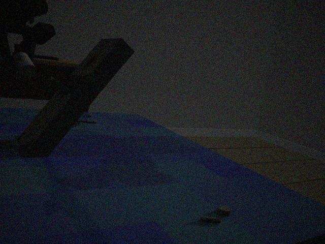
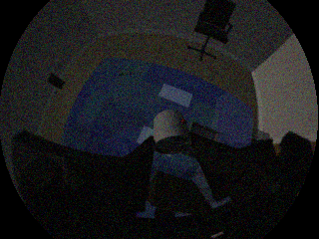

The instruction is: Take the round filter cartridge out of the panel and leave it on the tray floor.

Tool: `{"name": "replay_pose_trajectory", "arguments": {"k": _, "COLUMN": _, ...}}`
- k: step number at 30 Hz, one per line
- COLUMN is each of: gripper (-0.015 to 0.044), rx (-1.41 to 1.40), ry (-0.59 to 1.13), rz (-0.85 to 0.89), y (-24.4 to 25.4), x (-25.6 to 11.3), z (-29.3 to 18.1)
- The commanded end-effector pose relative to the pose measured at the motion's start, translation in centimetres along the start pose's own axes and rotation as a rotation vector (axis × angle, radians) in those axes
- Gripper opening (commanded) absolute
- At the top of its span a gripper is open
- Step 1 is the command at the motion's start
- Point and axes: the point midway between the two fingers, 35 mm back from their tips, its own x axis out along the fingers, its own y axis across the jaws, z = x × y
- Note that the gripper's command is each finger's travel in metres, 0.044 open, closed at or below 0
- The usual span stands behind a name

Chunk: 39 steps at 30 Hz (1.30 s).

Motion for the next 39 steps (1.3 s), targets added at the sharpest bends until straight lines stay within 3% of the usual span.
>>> {"name": "replay_pose_trajectory", "arguments": {"k": 1, "gripper": 0.0, "rx": 0.041, "ry": -0.007, "rz": -0.026, "y": -1.3, "x": 0.6, "z": -0.2}}
{"name": "replay_pose_trajectory", "arguments": {"k": 23, "gripper": 0.0, "rx": 0.46, "ry": -0.01, "rz": -0.272, "y": -14.0, "x": 8.3, "z": -9.0}}
{"name": "replay_pose_trajectory", "arguments": {"k": 39, "gripper": 0.0, "rx": 0.546, "ry": -0.004, "rz": -0.321, "y": -15.7, "x": 11.5, "z": -12.4}}
